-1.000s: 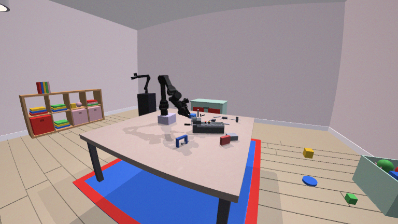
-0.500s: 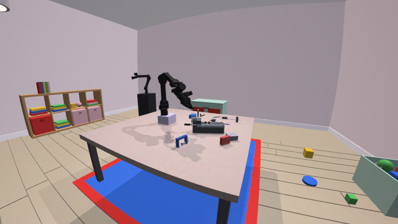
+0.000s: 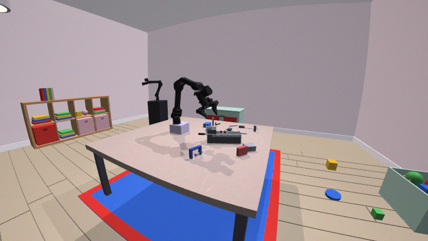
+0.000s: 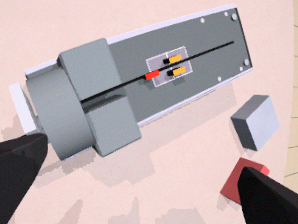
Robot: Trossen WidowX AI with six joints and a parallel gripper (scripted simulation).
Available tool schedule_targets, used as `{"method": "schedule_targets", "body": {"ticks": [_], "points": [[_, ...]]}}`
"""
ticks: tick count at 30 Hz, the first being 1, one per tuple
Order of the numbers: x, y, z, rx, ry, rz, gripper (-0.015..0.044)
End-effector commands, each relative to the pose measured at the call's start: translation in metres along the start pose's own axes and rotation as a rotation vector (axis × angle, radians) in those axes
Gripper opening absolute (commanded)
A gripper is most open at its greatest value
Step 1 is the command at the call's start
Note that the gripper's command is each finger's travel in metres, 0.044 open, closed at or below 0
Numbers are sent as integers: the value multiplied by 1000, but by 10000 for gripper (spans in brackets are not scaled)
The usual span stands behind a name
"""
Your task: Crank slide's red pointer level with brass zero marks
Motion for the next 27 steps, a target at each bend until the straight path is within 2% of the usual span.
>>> {"method": "schedule_targets", "body": {"ticks": [1, 24, 27], "points": [[5, -9, 9, -152, 27, 36, 440], [41, -52, 79, -1359, 67, 320, 440], [44, -53, 81, -1404, 64, 332, 440]]}}
Point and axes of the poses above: the point midway between the two fingers, 35 mm back from their tips, its own x axis out along the fingers, its own y axis across the jaws, z = x × y, the point moved 6 cm from there along -x, back along the fingers, and after that the axes turned 5 degrees about x, right-handed, at the moved point
